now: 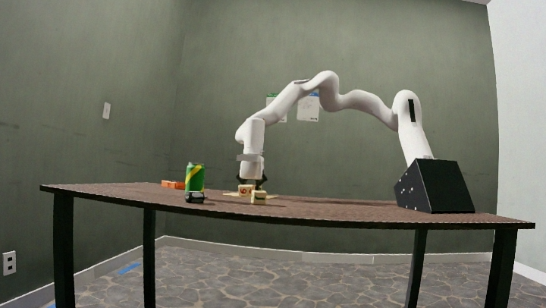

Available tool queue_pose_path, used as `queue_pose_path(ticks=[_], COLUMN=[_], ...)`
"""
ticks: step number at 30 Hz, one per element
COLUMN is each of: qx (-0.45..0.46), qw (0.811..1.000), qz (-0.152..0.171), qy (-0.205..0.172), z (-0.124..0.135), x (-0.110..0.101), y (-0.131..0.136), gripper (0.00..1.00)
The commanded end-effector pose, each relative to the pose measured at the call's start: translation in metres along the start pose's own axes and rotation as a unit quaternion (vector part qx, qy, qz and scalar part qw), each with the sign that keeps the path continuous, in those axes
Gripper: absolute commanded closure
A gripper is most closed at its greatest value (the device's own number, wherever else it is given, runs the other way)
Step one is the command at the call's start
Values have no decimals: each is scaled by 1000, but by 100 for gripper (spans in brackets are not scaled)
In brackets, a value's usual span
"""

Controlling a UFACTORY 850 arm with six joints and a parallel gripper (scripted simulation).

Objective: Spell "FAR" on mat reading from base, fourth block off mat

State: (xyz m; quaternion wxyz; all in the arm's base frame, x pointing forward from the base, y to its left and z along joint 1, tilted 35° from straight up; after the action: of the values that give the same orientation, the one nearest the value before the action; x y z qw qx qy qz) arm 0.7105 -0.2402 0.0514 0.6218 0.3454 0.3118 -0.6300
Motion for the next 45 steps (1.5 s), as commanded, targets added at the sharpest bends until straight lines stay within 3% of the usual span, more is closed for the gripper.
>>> queue_pose_path(ticks=[1,40,41,45], qx=[0,0,0,0], qw=[1000,1000,1000,1000], qz=[1,1,1,1], qy=[0,0,0,0], z=[0,0,0,0], x=[0,0,0,0], y=[1,1,1,1], gripper=[56,56,52,52])
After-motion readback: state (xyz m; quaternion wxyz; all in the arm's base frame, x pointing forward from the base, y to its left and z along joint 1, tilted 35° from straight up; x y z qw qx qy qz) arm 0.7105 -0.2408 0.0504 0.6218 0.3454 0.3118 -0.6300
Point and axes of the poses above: the point where the finger pads meet when closed, its own x axis out along the fingers, its own y axis across the jaws, z = x × y, the point moved 1 cm from there along -x, back along the fingers, and after that the axes turned 15 degrees about -x, right-handed, at the moved point
